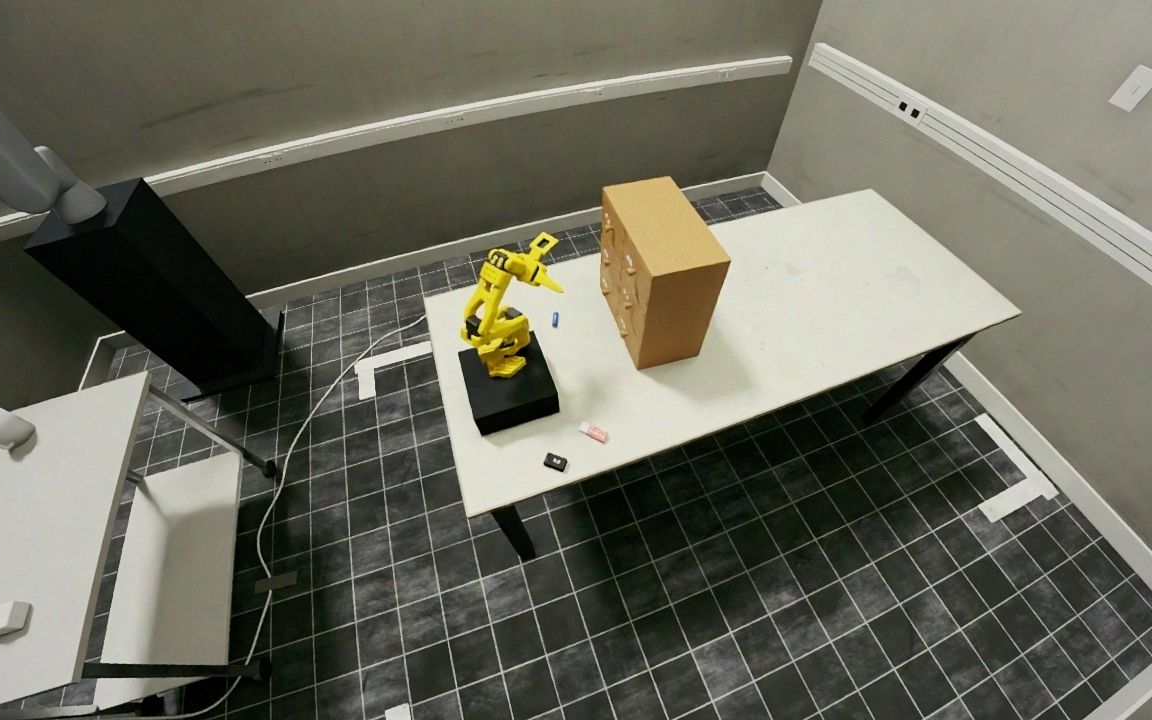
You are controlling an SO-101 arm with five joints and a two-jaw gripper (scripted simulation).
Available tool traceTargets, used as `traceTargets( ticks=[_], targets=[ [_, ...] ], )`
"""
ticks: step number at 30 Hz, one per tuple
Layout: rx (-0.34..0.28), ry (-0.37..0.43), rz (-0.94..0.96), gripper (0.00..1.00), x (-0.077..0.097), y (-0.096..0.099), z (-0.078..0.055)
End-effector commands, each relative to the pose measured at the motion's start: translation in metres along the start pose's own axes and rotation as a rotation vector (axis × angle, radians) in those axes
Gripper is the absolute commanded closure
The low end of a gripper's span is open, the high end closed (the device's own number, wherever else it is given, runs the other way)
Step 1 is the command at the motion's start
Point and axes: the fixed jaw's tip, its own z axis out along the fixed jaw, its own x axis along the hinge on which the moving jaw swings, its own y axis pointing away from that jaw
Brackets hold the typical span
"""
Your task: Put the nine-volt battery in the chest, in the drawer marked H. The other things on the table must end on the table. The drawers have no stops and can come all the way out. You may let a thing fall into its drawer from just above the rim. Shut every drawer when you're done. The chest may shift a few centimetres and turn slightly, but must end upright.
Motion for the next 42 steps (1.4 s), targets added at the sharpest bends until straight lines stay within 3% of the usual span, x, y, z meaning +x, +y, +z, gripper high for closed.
traceTargets(
  ticks=[1,21,22,28,35,38,42],
  targets=[
    [-0.001,-0.001,0.001,0.00,0.000,0.000,0.000],
    [-0.001,-0.001,0.001,0.00,0.000,0.000,0.000],
    [0.013,0.008,0.012,0.50,0.001,-0.003,0.005],
    [0.094,0.066,0.086,0.50,0.012,-0.022,0.036],
    [0.180,0.136,0.177,0.50,0.037,-0.047,0.066],
    [0.191,0.146,0.191,0.50,0.042,-0.050,0.070],
    [0.234,0.186,0.247,0.50,0.062,-0.062,0.084]
  ],
)
